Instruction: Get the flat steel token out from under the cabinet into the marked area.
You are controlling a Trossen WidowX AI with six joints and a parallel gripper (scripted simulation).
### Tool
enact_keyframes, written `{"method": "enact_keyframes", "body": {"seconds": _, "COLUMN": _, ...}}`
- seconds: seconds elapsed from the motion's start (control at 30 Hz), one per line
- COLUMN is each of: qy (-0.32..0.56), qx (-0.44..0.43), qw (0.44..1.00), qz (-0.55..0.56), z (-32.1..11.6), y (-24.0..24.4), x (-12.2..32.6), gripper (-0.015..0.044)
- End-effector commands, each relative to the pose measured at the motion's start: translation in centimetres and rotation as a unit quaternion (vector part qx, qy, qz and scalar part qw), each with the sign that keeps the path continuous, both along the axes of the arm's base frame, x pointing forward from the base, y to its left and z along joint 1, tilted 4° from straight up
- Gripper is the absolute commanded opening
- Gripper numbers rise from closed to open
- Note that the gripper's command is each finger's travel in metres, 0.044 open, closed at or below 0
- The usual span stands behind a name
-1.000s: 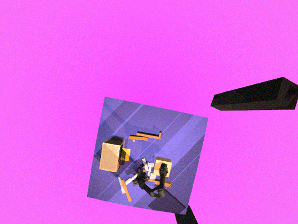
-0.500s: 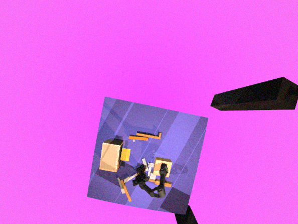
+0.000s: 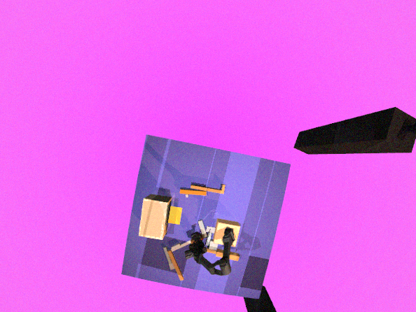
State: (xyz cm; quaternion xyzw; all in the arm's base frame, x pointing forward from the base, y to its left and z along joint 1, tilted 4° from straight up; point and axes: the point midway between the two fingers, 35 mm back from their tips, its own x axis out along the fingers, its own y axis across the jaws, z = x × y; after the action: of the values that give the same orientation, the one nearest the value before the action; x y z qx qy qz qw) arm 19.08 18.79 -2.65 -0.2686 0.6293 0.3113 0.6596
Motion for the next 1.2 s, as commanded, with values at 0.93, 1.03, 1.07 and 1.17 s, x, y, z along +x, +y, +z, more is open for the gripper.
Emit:
{"method": "enact_keyframes", "body": {"seconds": 0.93, "qy": 0.011, "qx": 0.003, "qw": 0.992, "qz": -0.127, "z": 0.04, "y": 0.05, "x": -0.02, "gripper": 0.0000}}
{"method": "enact_keyframes", "body": {"seconds": 1.03, "qy": 0.012, "qx": 0.003, "qw": 0.990, "qz": -0.139, "z": 0.04, "y": 0.05, "x": -0.02, "gripper": 0.0000}}
{"method": "enact_keyframes", "body": {"seconds": 1.07, "qy": 0.012, "qx": 0.004, "qw": 0.990, "qz": -0.143, "z": 0.04, "y": 0.05, "x": -0.02, "gripper": 0.0000}}
{"method": "enact_keyframes", "body": {"seconds": 1.17, "qy": 0.013, "qx": 0.004, "qw": 0.988, "qz": -0.155, "z": 0.04, "y": 0.05, "x": -0.02, "gripper": 0.0000}}
